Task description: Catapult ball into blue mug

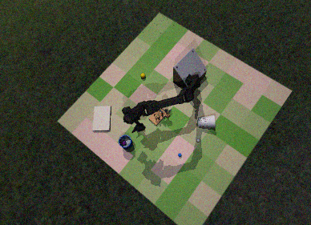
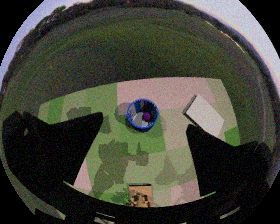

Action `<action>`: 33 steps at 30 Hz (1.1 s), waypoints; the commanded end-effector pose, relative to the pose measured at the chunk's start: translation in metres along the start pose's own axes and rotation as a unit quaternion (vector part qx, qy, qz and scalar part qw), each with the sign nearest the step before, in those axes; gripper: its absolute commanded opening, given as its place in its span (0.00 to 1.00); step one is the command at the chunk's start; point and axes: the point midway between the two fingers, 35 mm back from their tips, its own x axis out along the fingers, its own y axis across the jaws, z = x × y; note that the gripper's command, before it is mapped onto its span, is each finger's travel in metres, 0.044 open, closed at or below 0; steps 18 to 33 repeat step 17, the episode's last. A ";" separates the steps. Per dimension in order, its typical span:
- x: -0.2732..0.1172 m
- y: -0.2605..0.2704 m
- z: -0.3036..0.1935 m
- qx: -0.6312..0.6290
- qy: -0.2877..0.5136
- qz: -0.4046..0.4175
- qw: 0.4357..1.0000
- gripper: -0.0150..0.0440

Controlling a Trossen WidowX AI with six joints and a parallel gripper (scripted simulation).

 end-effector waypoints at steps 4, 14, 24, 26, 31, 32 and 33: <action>0.000 0.000 0.000 0.000 0.000 0.000 1.000 1.00; 0.000 0.000 0.000 0.000 0.000 0.000 1.000 1.00; 0.000 0.000 0.000 0.000 0.000 0.000 1.000 1.00; 0.000 0.000 0.000 0.000 0.000 0.000 1.000 1.00; 0.000 0.000 0.000 0.000 0.000 0.000 1.000 1.00; 0.000 0.000 0.000 0.000 0.000 0.000 1.000 1.00; 0.000 0.000 0.000 0.000 0.000 0.000 1.000 1.00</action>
